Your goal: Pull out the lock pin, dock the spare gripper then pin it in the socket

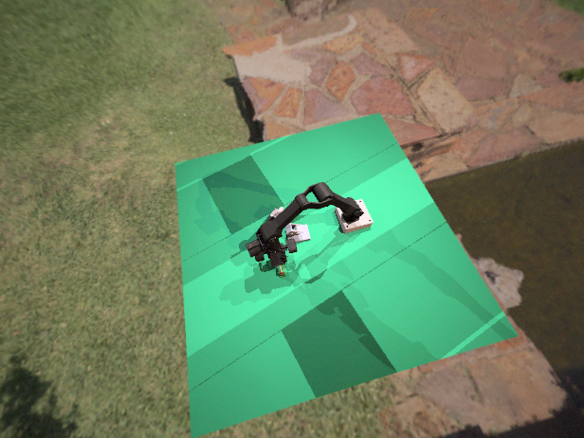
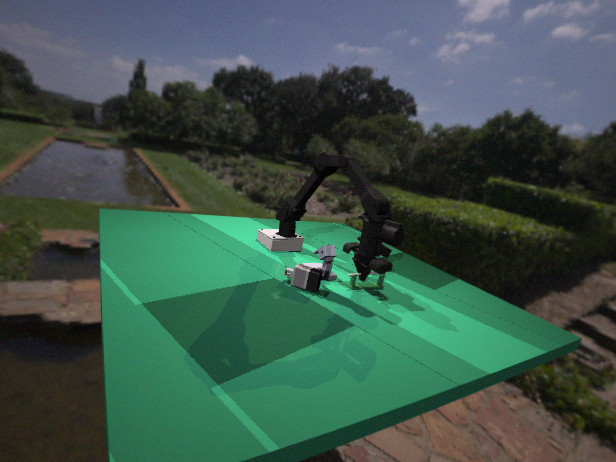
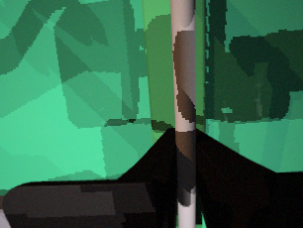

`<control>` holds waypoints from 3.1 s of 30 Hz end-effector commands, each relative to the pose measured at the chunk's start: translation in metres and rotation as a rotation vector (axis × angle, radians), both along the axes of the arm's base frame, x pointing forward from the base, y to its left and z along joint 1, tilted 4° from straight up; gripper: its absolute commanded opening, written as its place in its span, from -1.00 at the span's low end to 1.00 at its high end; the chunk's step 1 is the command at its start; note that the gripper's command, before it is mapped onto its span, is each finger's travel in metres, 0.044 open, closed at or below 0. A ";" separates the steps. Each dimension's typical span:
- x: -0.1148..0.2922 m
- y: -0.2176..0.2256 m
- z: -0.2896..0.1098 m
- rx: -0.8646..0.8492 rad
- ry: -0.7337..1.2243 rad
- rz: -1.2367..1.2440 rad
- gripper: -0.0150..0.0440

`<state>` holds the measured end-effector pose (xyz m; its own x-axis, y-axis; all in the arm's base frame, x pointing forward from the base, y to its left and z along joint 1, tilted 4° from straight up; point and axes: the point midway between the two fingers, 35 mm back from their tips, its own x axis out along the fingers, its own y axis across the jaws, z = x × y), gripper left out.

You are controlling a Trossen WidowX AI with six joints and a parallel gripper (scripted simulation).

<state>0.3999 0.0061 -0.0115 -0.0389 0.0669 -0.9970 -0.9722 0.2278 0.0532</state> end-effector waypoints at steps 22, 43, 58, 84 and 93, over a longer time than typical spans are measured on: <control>0.000 0.000 -0.001 0.000 0.001 0.000 -0.31; -0.003 0.001 0.027 0.000 0.021 0.001 1.00; -0.006 0.002 0.063 0.001 0.043 0.004 1.00; -0.005 0.005 0.144 0.001 0.059 0.007 1.00; -0.027 -0.098 0.138 -0.066 0.026 -0.362 1.00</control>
<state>0.3873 -0.0405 0.1257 -0.0668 0.0427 -0.9968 -0.9108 0.4053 0.0784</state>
